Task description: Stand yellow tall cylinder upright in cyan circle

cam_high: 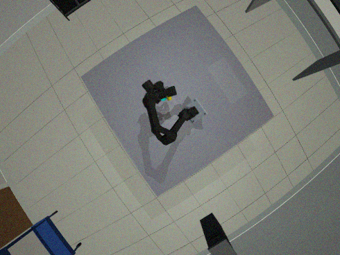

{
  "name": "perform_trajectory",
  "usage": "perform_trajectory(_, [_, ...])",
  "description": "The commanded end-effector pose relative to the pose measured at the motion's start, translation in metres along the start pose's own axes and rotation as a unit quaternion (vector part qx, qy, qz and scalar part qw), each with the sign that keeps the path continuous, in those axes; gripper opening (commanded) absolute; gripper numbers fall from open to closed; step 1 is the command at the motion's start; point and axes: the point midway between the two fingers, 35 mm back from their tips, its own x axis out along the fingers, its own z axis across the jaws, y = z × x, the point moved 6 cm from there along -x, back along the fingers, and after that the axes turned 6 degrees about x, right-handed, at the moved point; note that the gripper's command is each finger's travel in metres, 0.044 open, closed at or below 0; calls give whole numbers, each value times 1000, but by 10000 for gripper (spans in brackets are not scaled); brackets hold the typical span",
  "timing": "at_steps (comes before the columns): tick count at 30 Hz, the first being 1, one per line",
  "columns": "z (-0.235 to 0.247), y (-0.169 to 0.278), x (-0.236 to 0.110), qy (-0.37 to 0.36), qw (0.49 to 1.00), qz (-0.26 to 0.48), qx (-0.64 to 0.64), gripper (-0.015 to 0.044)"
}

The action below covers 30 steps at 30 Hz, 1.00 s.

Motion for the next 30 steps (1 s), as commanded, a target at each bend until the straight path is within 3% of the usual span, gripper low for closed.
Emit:
perform_trajectory(1, [0, 2, 2, 8, 1000, -11, 0, 105])
perform_trajectory(30, [2, 12, 7, 42, 994, -97, -1, 105])
